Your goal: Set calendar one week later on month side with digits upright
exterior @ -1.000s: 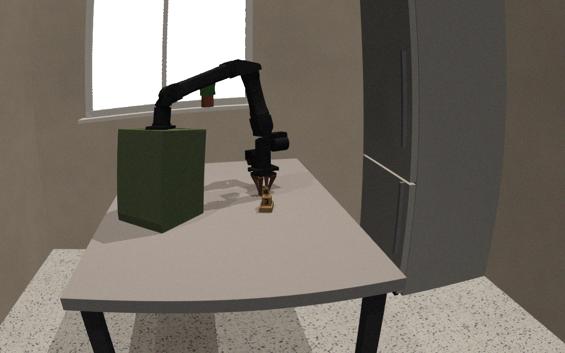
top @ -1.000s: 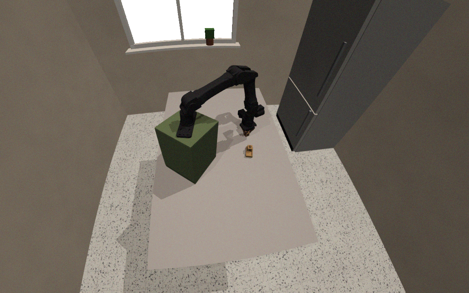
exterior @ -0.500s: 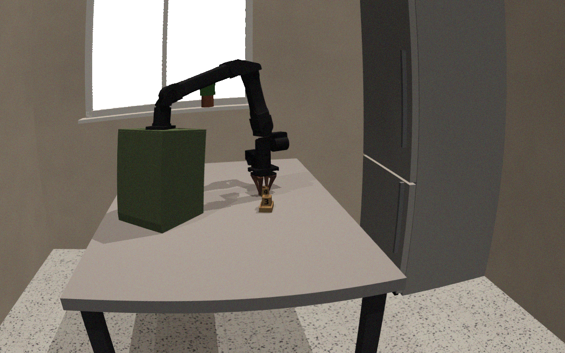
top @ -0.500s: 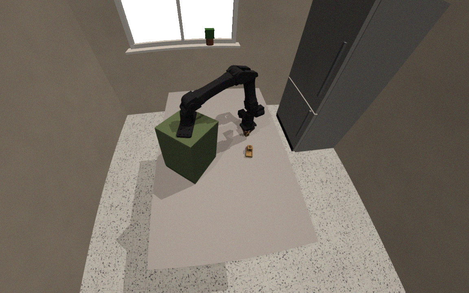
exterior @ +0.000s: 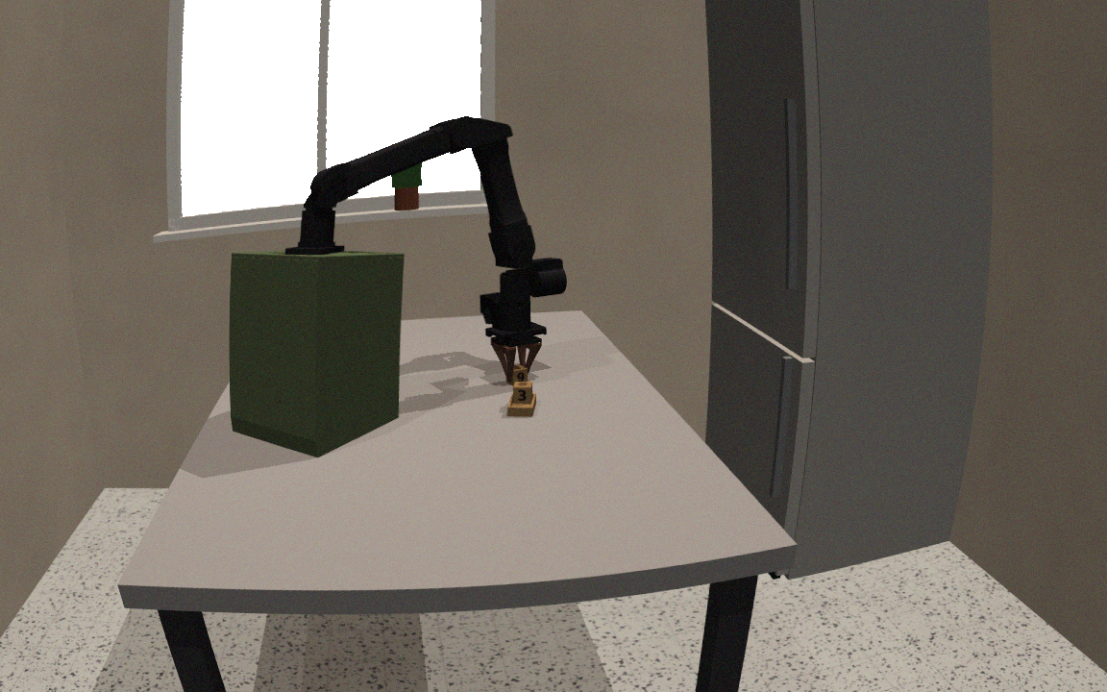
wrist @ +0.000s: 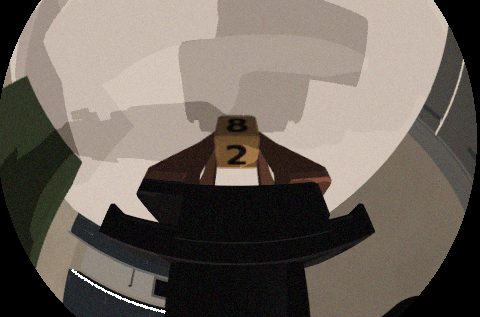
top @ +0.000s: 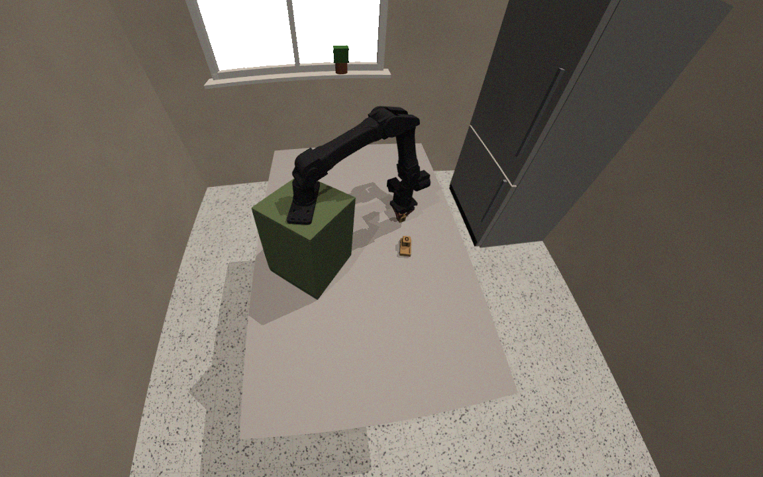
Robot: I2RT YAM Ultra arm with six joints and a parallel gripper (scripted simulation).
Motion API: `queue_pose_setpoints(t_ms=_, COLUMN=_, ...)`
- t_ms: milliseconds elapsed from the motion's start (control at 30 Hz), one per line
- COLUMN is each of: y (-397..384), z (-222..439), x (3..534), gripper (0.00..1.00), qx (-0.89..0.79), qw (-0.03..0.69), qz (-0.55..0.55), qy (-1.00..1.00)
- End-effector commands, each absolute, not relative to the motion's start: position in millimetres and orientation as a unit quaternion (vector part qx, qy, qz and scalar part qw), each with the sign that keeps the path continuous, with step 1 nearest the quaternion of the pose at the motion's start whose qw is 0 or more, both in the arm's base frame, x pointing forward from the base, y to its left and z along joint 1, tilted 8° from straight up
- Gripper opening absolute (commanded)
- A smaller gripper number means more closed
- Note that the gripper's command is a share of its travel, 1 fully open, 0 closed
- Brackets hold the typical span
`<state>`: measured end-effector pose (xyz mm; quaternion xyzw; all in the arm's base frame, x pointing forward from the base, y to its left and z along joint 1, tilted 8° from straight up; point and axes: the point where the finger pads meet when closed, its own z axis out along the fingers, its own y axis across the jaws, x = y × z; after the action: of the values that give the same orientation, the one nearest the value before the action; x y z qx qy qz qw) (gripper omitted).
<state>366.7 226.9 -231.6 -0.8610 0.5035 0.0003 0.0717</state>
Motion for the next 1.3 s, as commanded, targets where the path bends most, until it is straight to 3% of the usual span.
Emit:
queue_pose_setpoints(t_ms=0, y=229.2, z=-227.8, x=370.7, gripper=0.27, qx=-0.861, qw=0.077, qz=-0.003, qy=0.503)
queue_pose_setpoints(t_ms=433, y=229.2, z=-227.8, x=370.7, gripper=0.35, qx=-0.861, qw=0.077, qz=-0.003, qy=0.503)
queue_pose_setpoints(t_ms=667, y=229.2, z=-227.8, x=370.7, gripper=0.47, qx=-0.861, qw=0.077, qz=-0.003, qy=0.503)
queue_pose_setpoints(t_ms=1267, y=227.8, z=-217.4, x=369.9, gripper=0.47, qx=-0.861, qw=0.077, qz=-0.003, qy=0.503)
